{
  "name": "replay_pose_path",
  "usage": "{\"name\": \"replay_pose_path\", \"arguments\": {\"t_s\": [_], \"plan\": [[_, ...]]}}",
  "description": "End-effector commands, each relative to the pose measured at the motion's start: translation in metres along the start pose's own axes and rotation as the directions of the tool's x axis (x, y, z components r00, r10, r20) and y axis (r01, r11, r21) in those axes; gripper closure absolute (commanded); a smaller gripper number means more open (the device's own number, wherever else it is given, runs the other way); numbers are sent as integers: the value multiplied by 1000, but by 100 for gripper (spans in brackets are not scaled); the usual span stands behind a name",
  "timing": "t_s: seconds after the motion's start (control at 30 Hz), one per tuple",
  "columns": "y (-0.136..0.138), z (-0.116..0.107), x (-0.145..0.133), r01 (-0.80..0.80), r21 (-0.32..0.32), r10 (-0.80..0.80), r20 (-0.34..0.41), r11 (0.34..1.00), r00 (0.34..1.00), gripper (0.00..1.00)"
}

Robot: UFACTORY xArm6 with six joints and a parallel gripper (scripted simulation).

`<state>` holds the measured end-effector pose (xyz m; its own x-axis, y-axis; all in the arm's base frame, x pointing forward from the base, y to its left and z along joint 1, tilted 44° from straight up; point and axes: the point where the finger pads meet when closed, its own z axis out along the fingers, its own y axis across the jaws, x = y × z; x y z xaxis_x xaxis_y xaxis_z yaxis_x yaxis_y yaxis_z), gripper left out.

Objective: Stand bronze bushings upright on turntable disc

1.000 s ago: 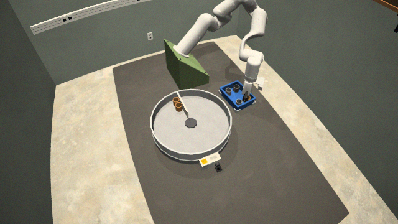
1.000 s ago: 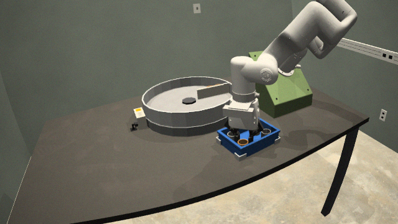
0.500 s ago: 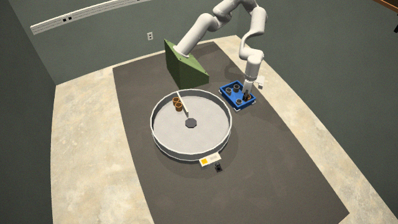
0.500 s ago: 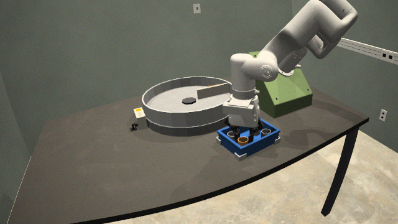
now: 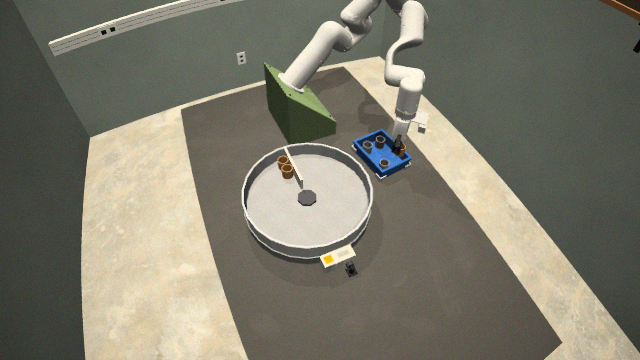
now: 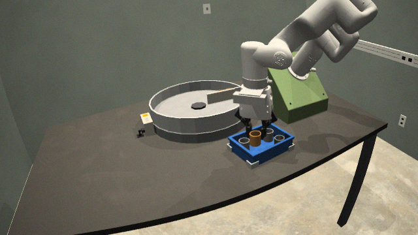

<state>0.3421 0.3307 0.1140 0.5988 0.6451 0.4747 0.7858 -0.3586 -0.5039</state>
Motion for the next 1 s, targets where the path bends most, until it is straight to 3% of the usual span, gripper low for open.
{"name": "replay_pose_path", "arguments": {"t_s": [0.0, 0.47, 0.97], "plan": [[0, -22, 1, 1, -1, -1, -2, 1000, 1000, 100], [0, -67, 1, 1, -1, -1, -2, 1000, 1000, 100], [0, -73, 1, 1, -1, -1, -2, 1000, 1000, 100]]}}
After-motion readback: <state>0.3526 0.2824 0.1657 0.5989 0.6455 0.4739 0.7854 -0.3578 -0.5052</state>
